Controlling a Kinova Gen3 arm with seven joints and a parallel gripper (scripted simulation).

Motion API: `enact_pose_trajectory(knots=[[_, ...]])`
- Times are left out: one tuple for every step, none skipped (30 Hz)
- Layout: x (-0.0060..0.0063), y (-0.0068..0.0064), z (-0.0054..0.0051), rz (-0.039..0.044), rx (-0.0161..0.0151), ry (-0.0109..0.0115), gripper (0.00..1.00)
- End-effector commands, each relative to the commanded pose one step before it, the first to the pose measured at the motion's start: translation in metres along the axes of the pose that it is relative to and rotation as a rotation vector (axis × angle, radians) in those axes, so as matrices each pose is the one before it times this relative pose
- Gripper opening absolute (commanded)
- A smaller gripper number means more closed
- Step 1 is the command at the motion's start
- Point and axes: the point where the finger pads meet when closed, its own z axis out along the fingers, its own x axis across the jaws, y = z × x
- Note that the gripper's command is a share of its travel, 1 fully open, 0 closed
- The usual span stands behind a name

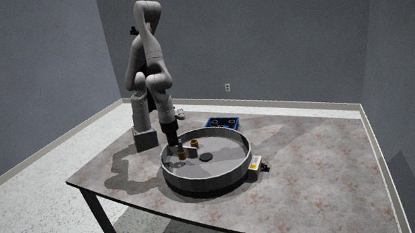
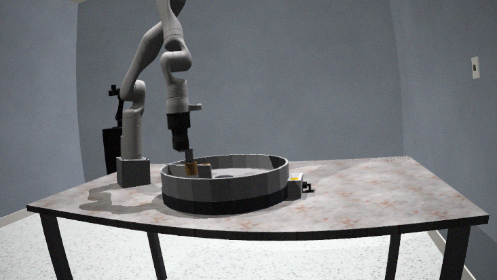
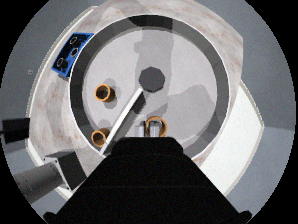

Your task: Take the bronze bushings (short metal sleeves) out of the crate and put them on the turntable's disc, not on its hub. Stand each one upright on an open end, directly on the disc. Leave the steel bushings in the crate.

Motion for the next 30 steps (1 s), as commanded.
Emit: enact_pose_trajectory(knots=[[-0.00148,0.00258,0.00689,0.00381,-0.00415,-0.00709,0.00],[-0.00001,0.00000,0.00170,0.00001,-0.00001,-0.00001,0.00],[0.00001,-0.00001,0.00164,-0.00001,0.00001,0.00001,0.00],[0.00000,0.00000,0.00156,0.00000,0.00000,0.00000,0.00],[-0.00001,0.00001,0.00148,0.00001,-0.00001,-0.00001,0.00],[0.00001,-0.00001,0.00139,-0.00001,0.00001,0.00001,0.00],[0.00000,0.00000,0.00129,0.00000,0.00000,0.00000,0.00],[0.00000,0.00000,0.00000,0.00000,0.00000,0.00000,0.00],[0.00000,0.00000,0.00000,0.00000,0.00000,0.00000,0.00],[0.00000,0.00000,0.00118,0.00001,0.00000,0.00000,0.00],[-0.00001,0.00000,0.00107,0.00001,0.00000,0.00000,0.00],[0.00001,0.00000,0.00095,-0.00001,0.00000,0.00001,0.00],[0.00000,0.00000,0.00084,0.00000,0.00000,0.00000,0.00],[0.00000,0.00000,0.00072,0.00000,0.00000,0.00000,0.00],[0.00000,0.00000,0.00061,0.00000,0.00000,0.00000,0.00],[0.00000,0.00000,0.00050,0.00000,0.00000,0.00000,0.00],[0.00000,0.00000,0.00039,0.00000,0.00000,0.00000,0.00],[0.00000,0.00000,0.00029,0.00000,0.00000,0.00000,0.00],[0.00000,0.00000,0.00021,0.00000,0.00000,0.00000,0.00],[0.00000,0.00000,0.00013,0.00000,0.00000,0.00000,0.00],[0.00000,0.00000,0.00007,0.00000,0.00000,0.00000,0.00],[0.00000,0.00000,0.00003,0.00000,0.00000,0.00000,0.00],[0.00000,0.00000,0.00000,0.00000,0.00000,0.00000,0.00],[0.00000,0.00000,0.00000,0.00000,0.00000,0.00000,0.00],[0.00000,0.00000,0.00000,0.00000,0.00000,0.00000,0.00],[0.00000,0.00000,0.00000,0.00000,0.00000,0.00000,0.00],[0.00000,0.00000,0.00000,0.00000,0.00000,0.00000,0.00],[0.00000,0.00000,0.00000,0.00000,0.00000,0.00000,0.00],[0.00000,0.00000,0.00000,0.00000,0.00000,0.00000,0.00],[0.00000,0.00000,0.00000,0.00000,0.00000,0.00000,0.00]])
